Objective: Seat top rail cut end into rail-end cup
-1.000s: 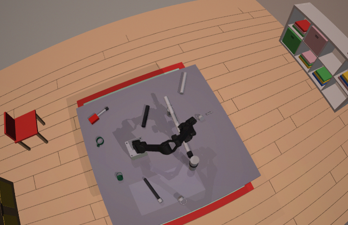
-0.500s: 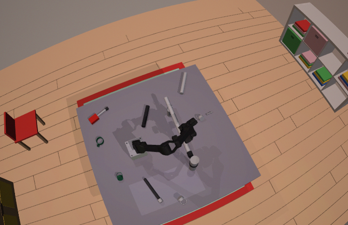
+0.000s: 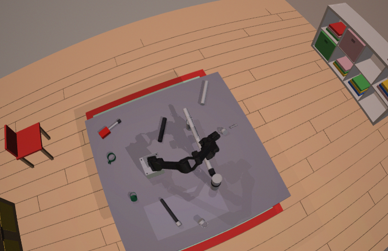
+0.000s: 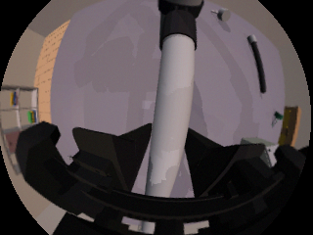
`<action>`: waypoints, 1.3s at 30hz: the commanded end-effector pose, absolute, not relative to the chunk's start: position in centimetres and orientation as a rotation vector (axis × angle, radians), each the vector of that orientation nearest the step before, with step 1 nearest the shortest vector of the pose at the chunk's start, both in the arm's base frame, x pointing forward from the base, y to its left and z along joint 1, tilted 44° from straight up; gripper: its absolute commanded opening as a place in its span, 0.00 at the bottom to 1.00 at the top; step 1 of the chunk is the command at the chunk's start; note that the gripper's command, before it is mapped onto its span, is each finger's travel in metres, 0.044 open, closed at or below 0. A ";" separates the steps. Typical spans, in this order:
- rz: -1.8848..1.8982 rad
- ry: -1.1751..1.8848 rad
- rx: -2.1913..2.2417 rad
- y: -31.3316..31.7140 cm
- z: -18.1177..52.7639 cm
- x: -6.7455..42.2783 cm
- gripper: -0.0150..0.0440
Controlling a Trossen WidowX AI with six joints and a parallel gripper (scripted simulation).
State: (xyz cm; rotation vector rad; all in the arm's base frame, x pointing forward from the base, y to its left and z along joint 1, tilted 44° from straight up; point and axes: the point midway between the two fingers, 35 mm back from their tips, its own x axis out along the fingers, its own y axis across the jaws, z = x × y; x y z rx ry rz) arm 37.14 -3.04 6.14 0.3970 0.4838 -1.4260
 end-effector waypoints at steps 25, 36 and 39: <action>-1.414 0.487 0.402 6.4 9.3 36.1 1.00; -1.414 0.487 0.402 6.4 9.3 36.1 1.00; -1.414 0.487 0.402 6.4 9.3 36.1 1.00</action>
